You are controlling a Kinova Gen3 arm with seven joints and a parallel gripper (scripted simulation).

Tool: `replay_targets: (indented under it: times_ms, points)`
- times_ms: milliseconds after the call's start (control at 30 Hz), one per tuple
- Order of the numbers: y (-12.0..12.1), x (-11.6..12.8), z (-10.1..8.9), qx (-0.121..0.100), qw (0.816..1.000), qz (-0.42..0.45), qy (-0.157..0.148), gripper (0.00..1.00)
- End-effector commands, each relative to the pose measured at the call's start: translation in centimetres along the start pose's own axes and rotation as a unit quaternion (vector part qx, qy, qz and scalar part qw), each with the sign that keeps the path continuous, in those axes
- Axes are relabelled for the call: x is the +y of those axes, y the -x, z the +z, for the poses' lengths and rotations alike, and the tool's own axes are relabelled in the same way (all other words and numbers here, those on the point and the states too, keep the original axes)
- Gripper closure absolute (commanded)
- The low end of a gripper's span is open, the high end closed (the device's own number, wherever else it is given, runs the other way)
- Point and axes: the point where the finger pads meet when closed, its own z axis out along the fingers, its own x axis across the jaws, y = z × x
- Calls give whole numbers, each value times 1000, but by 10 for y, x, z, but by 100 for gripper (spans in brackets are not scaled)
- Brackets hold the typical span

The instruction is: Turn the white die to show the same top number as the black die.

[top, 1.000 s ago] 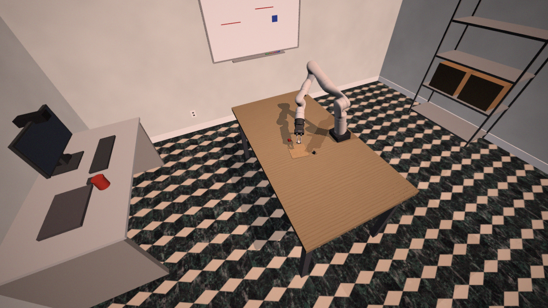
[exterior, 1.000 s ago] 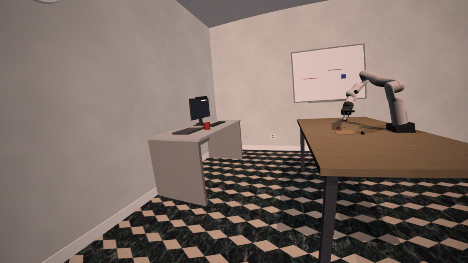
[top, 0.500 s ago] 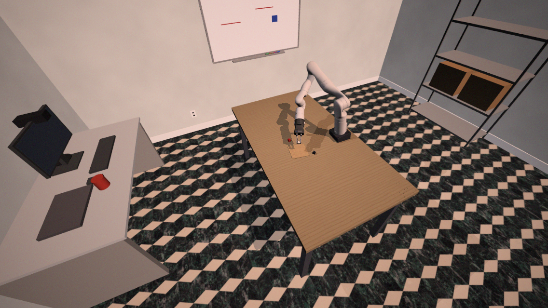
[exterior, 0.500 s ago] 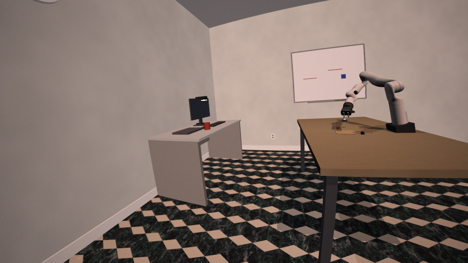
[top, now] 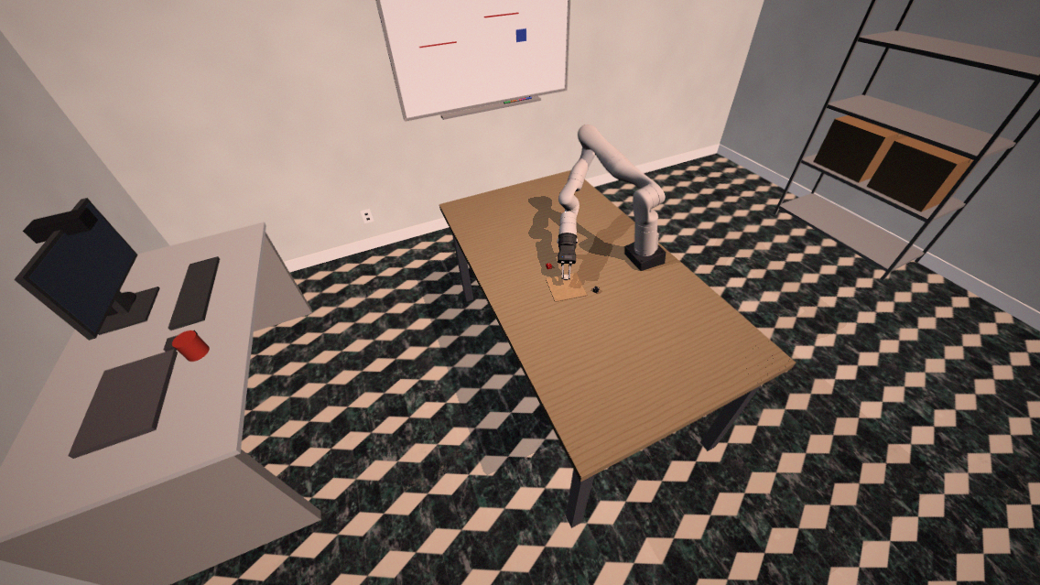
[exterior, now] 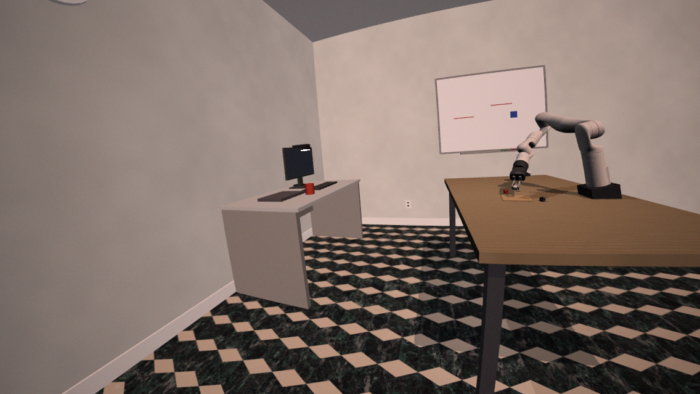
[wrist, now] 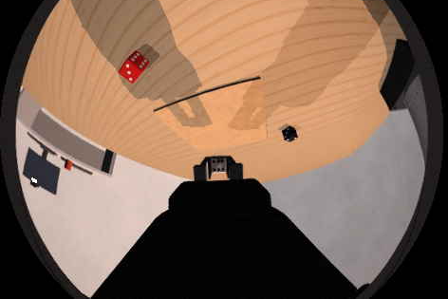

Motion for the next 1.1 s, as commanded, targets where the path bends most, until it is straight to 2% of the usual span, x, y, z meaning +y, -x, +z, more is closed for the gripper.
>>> replay_targets:
  times_ms: [0, 300, 1067]
  points:
    - [-2, -6, 8, 3, 1000, 5, 7, 60]
    - [-3, -23, 17, 3, 1000, 5, 7, 60]
    - [-3, -24, 17, 3, 1000, 5, 7, 60]
